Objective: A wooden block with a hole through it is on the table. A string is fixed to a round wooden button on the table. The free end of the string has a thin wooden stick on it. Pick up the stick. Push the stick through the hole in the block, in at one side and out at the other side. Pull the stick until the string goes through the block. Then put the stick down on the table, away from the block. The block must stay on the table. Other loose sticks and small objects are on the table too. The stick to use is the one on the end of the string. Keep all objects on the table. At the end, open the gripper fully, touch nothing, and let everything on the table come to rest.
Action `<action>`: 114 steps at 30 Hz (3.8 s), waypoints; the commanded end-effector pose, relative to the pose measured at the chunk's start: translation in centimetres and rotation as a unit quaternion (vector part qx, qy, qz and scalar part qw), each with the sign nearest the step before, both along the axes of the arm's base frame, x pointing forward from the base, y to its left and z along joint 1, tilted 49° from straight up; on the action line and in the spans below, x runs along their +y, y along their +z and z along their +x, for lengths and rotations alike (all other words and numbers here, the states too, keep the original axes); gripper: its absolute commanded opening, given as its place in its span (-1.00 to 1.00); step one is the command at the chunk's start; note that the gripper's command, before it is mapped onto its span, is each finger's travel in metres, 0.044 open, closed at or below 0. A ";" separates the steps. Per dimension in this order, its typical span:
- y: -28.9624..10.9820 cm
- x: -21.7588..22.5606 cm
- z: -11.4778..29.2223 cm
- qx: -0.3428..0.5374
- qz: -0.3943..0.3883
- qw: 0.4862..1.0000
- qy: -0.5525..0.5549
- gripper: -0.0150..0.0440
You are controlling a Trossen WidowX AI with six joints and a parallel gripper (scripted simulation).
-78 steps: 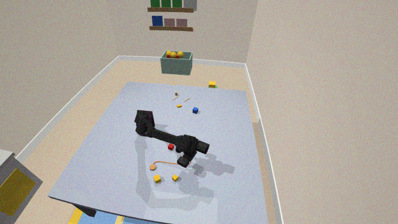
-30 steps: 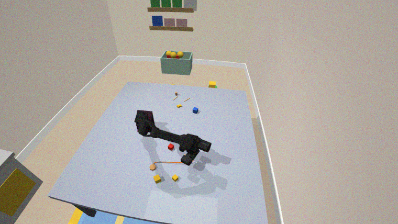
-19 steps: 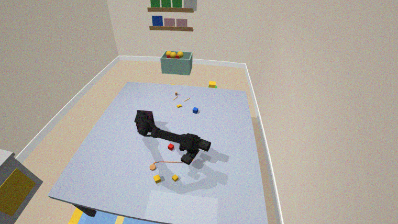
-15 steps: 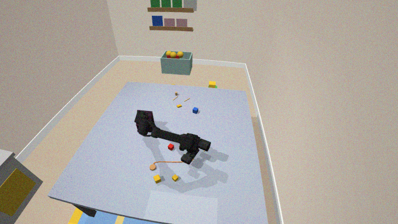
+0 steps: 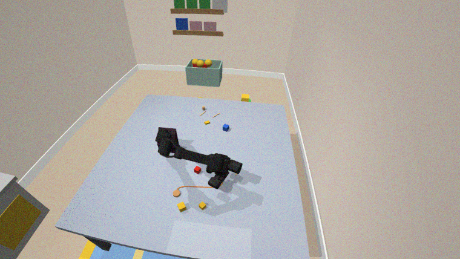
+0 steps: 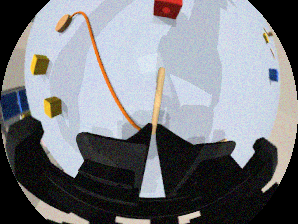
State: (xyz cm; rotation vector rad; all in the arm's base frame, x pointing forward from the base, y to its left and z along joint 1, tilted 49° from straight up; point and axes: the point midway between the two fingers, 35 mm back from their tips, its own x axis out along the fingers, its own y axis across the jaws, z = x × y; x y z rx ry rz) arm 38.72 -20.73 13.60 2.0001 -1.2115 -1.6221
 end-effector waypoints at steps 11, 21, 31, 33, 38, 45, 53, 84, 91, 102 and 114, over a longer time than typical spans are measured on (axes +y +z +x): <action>-0.1 0.5 -1.5 -0.005 -0.003 1.000 0.000 -0.49; -0.4 0.8 -2.6 -0.004 -0.003 1.000 0.000 -0.49; -0.9 1.1 -3.7 -0.004 -0.002 1.000 0.000 -0.49; -0.9 1.2 -3.9 -0.004 -0.002 1.000 0.000 -0.49; -1.2 1.4 -4.5 -0.004 -0.002 1.000 0.001 -0.49; -1.5 1.6 -5.3 -0.004 -0.003 1.000 0.001 -0.49; -1.9 1.9 -6.2 -0.004 -0.003 1.000 0.001 -0.49; -2.5 2.5 -8.4 -0.004 -0.003 1.000 0.002 -0.49; -2.8 2.7 -9.2 -0.004 -0.003 1.000 0.002 -0.49; -3.2 3.1 -10.4 -0.004 -0.003 1.000 0.002 -0.49; -3.8 3.5 -11.8 -0.003 -0.003 1.000 0.002 -0.49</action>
